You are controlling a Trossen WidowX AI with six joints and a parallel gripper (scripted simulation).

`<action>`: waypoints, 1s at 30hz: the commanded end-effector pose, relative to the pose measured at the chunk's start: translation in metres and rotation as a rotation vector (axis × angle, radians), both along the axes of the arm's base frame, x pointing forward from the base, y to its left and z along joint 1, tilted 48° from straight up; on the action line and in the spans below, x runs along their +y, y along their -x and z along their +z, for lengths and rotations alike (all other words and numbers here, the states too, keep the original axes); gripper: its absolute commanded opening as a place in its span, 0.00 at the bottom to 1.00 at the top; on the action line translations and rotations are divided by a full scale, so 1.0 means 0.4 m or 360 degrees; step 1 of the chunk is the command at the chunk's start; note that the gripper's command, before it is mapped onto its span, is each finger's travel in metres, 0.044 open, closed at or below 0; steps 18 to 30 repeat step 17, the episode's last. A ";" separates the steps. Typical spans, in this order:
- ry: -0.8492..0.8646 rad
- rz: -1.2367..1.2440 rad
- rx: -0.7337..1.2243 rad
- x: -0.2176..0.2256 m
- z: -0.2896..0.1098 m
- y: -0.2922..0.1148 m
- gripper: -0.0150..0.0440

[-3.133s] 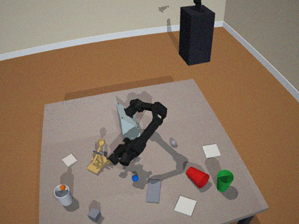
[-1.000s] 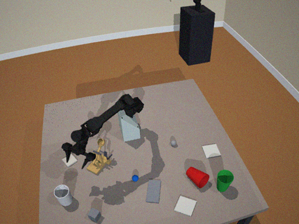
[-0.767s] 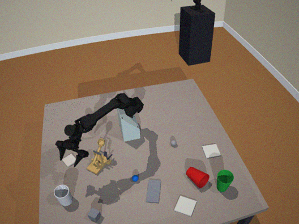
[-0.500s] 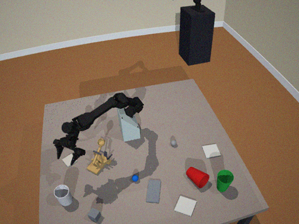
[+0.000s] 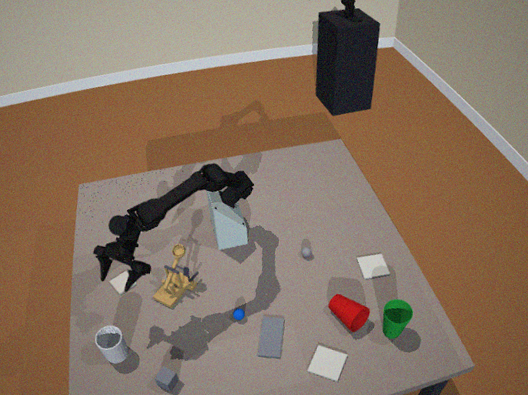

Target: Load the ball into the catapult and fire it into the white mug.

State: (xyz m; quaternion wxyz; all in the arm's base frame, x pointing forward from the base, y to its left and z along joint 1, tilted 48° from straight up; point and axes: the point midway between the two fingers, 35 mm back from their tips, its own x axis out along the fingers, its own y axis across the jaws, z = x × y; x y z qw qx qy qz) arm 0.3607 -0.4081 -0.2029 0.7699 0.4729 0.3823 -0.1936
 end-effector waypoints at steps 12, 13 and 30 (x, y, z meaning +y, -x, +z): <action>0.0000 0.0000 0.0000 0.000 0.000 0.000 1.00; 0.0000 0.0000 0.0000 0.000 0.000 0.000 1.00; 0.0000 0.0000 0.0000 0.000 0.000 0.000 1.00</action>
